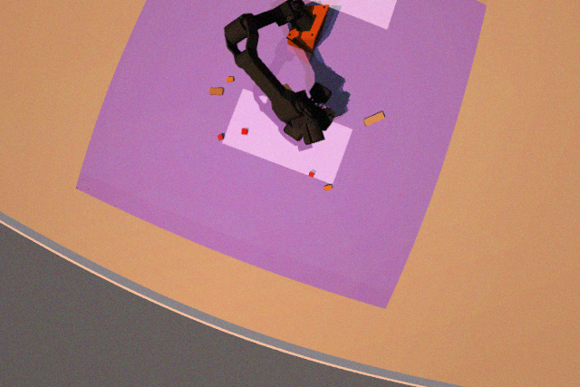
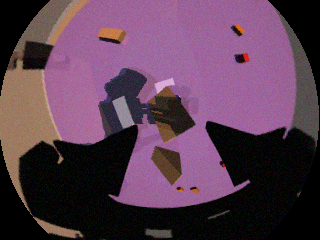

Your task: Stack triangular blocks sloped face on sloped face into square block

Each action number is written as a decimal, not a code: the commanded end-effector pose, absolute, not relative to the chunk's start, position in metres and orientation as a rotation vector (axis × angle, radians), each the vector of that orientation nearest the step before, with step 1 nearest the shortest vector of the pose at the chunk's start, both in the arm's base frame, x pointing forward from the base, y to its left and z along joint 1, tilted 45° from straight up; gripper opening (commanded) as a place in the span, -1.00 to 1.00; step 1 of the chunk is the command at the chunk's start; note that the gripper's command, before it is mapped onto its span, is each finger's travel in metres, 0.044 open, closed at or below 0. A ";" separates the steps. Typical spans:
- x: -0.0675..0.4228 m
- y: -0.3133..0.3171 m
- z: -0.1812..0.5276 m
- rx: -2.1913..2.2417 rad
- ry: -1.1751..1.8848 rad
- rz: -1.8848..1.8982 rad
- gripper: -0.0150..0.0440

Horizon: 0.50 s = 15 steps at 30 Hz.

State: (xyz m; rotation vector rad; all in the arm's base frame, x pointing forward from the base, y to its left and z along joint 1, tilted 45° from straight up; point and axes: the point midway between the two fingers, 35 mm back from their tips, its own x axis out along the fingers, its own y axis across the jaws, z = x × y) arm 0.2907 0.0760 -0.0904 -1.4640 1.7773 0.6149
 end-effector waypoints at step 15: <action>0.311 0.044 -0.044 0.456 1.574 -0.925 1.00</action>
